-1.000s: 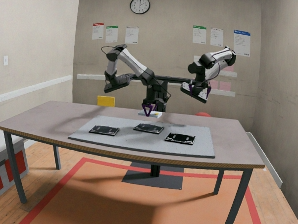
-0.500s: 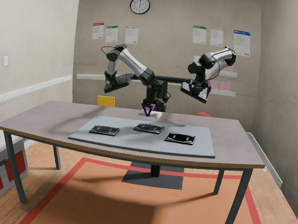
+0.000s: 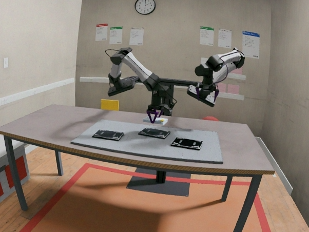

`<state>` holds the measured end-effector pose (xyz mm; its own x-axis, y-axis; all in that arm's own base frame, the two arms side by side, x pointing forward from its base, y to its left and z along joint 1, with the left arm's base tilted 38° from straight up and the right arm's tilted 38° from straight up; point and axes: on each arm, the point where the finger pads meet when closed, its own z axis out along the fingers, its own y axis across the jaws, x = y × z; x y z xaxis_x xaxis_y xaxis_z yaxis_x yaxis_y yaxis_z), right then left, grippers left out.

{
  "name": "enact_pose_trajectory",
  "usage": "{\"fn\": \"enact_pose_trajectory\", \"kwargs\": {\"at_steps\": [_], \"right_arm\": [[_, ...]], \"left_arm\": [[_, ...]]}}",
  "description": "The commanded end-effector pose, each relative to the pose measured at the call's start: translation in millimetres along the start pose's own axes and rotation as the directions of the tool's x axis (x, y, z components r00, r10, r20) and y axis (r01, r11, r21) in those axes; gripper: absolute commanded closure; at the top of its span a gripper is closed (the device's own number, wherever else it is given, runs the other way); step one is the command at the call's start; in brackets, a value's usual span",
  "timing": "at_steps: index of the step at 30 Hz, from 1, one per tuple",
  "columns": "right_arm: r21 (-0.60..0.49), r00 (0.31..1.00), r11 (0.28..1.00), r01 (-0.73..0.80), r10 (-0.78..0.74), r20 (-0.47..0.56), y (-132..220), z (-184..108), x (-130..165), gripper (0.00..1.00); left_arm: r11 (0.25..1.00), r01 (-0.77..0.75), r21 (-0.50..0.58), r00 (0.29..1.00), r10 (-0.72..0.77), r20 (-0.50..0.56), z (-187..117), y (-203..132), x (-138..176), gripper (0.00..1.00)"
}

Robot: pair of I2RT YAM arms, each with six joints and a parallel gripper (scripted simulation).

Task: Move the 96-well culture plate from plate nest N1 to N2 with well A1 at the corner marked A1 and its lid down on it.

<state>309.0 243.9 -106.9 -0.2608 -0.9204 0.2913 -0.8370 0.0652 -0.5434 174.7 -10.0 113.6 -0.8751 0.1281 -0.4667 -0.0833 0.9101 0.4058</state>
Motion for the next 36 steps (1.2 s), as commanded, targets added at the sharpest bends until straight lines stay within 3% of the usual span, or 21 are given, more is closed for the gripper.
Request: {"fn": "enact_pose_trajectory", "kwargs": {"at_steps": [1, 36], "right_arm": [[-0.004, 1.0, 1.0, 0.008, -0.008, -0.015, 3, 17, 3, 1.0], [0.002, 1.0, 1.0, 0.005, -0.005, -0.001, 2, 61, -3, 1.0]], "left_arm": [[1.0, 0.008, 0.013, 1.0, -0.008, 0.009, -1, -2, -3, 0.0], [1.0, 0.008, 0.013, 1.0, -0.008, 0.009, -1, -2, -3, 0.0]]}}
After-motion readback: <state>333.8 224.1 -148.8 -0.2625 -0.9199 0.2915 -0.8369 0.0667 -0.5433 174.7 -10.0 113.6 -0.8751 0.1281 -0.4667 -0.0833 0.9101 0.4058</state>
